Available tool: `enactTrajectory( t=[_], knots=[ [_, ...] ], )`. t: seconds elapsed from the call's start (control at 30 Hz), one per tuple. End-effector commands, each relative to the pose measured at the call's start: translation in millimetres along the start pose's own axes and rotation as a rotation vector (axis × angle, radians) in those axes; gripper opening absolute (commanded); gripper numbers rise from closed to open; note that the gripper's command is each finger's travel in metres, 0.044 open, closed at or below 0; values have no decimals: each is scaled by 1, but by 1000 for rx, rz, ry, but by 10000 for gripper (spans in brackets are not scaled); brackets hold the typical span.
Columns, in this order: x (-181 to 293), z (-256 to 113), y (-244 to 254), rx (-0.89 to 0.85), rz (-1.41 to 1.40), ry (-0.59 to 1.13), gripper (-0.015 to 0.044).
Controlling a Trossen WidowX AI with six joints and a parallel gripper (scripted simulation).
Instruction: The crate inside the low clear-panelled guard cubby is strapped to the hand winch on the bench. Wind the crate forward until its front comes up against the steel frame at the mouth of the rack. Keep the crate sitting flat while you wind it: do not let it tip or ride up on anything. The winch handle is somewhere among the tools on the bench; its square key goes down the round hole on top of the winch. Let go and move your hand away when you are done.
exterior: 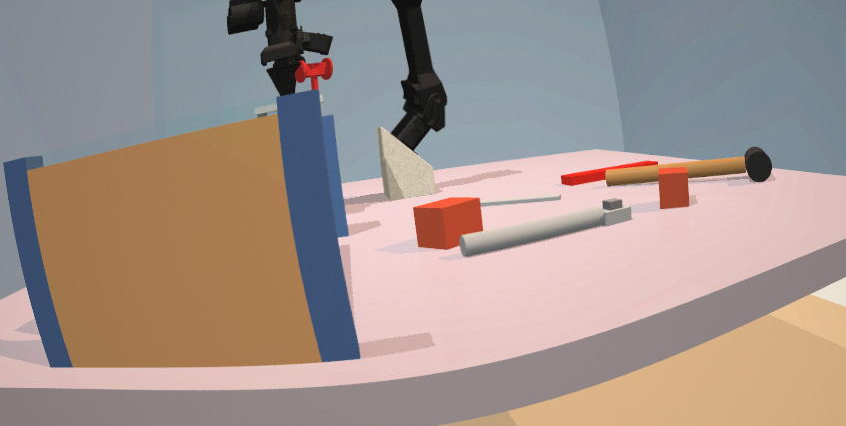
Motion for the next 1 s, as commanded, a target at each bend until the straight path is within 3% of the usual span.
enactTrajectory(
  t=[0.0,0.97],
  knots=[
    [0,3,0,0,-7,5,0],
    [3,50,-1,-5,-11,4,0]
  ],
)
Point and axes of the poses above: the point midway between the two fingers, 35 mm back from their tips, its own z axis out along the fingers, its own y axis across the jaws, x = y × z, the point moved 5 cm from there along -z, back along the fingers, and after that the axes turned 14 degrees about z, right-handed, at the moved point
